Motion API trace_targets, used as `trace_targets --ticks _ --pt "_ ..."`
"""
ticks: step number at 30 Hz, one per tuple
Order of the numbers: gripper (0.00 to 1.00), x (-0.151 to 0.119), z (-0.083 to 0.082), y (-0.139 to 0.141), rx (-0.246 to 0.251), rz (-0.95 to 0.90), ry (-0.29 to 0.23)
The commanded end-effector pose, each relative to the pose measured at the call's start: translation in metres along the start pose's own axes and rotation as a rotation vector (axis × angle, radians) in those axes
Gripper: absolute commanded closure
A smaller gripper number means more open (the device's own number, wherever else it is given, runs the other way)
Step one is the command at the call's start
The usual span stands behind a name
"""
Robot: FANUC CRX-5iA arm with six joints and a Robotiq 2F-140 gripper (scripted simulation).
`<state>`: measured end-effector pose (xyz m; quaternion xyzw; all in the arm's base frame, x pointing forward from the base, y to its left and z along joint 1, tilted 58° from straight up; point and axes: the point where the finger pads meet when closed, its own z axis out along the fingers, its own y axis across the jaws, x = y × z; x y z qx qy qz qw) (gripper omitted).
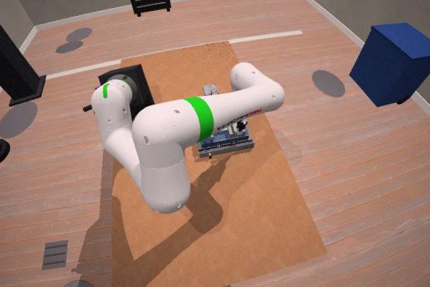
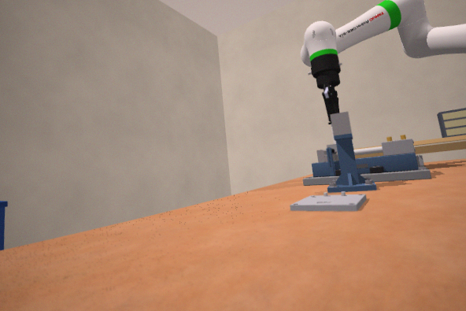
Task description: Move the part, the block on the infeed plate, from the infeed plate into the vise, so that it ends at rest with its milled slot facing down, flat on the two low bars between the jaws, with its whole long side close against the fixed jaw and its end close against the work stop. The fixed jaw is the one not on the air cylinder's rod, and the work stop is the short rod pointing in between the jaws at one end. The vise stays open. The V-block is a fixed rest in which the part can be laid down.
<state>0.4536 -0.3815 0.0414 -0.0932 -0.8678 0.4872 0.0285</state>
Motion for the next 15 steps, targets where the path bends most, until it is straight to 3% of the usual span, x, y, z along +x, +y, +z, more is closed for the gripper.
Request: trace_targets --ticks 1,15 --pt "1.00 -0.0002 0.0000 0.0001 0.000 0.000 0.000" --pt "1.00 -0.0002 0.0025 0.0001 0.000 0.000 0.000"
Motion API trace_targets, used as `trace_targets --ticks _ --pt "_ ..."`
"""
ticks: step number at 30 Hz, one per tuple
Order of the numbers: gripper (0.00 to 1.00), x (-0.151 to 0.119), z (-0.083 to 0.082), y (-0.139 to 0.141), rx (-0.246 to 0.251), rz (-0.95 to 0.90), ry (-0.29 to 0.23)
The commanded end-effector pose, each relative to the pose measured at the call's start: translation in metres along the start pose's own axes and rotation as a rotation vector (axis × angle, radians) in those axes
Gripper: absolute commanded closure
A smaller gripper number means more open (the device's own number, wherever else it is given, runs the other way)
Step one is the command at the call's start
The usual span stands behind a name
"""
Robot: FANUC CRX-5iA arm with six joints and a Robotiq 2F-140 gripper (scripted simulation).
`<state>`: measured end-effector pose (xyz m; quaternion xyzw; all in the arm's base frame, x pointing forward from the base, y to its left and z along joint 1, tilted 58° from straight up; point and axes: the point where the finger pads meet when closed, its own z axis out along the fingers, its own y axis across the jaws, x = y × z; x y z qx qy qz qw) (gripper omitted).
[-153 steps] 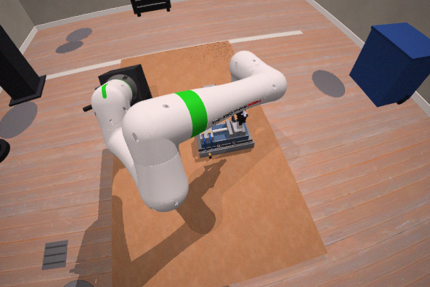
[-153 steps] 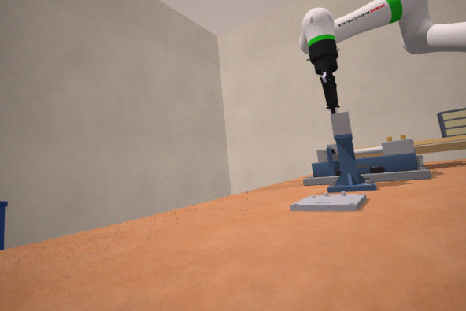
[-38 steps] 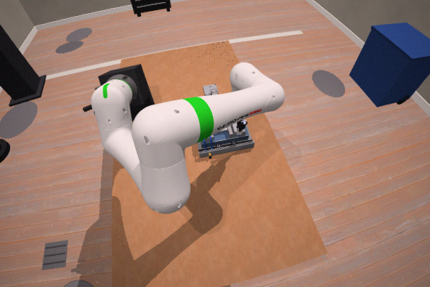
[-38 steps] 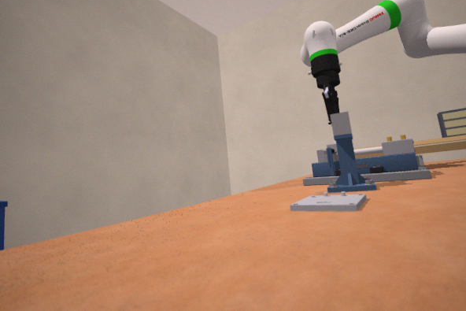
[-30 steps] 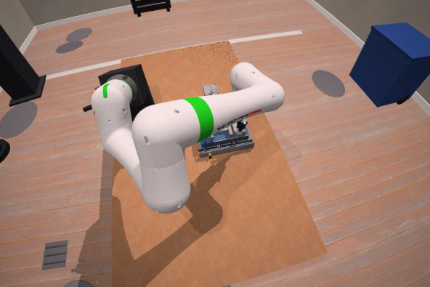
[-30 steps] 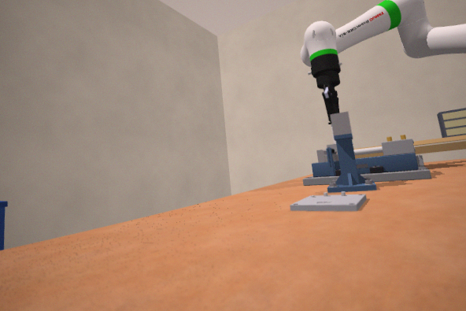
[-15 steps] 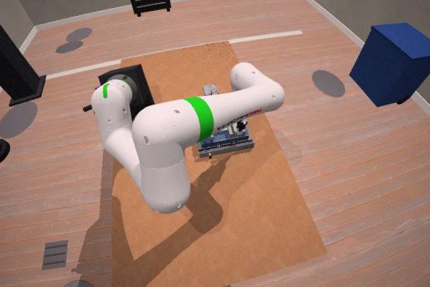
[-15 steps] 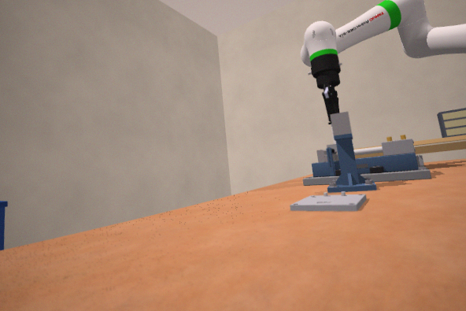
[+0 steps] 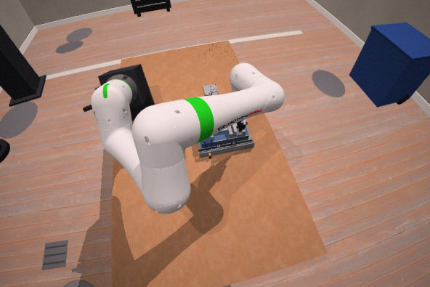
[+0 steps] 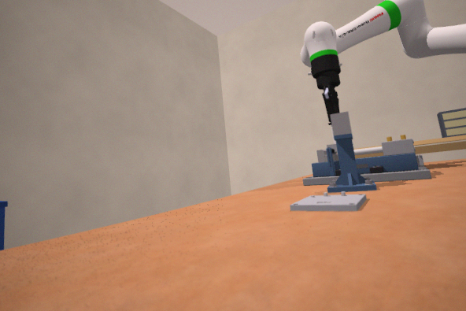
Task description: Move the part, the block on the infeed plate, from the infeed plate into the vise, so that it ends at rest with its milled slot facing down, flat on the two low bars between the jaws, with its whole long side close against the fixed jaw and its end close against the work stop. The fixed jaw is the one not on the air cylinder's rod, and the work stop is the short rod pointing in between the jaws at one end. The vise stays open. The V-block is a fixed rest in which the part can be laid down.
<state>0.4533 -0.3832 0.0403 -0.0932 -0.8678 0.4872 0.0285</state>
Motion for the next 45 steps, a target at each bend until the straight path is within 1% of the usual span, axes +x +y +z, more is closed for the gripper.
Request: trace_targets --ticks 1,21,45 --pt "1.00 -0.0002 0.0007 0.0001 0.000 0.000 0.000" --pt "1.00 -0.0002 0.0059 0.0001 0.000 0.000 0.000" --pt "1.00 -0.0002 0.0075 0.0001 0.000 0.000 0.000"
